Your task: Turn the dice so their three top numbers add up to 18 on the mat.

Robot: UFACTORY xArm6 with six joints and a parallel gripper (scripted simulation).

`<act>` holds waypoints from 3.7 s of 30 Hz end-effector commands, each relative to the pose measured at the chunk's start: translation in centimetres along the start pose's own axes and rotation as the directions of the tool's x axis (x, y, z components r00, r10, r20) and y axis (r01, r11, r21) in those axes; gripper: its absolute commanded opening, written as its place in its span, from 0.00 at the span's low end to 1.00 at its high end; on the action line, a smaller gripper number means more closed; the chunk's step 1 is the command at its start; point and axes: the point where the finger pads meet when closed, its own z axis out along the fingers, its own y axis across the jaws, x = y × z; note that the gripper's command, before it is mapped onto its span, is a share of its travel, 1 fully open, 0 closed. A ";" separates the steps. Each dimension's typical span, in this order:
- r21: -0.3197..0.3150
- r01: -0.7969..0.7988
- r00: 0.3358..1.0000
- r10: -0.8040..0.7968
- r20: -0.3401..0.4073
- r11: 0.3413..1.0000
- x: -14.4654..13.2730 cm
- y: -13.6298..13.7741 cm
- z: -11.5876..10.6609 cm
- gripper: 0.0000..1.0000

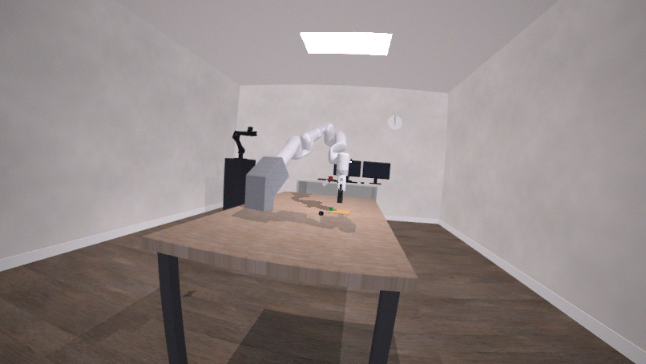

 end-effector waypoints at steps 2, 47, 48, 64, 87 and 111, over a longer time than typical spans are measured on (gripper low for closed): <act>0.000 0.001 1.000 -0.001 0.003 1.000 -0.2 -0.1 2.8 0.15; 0.000 0.001 1.000 -0.001 0.003 1.000 -0.2 -0.1 4.9 0.15; 0.000 0.001 1.000 -0.001 0.003 1.000 -0.2 -0.1 4.9 0.15; 0.000 0.001 1.000 -0.001 0.003 1.000 -0.2 -0.1 5.1 0.15; 0.000 0.001 1.000 -0.001 0.003 1.000 -0.2 -0.1 5.3 0.15; 0.000 0.001 1.000 -0.001 0.003 1.000 -0.2 -0.1 5.3 0.15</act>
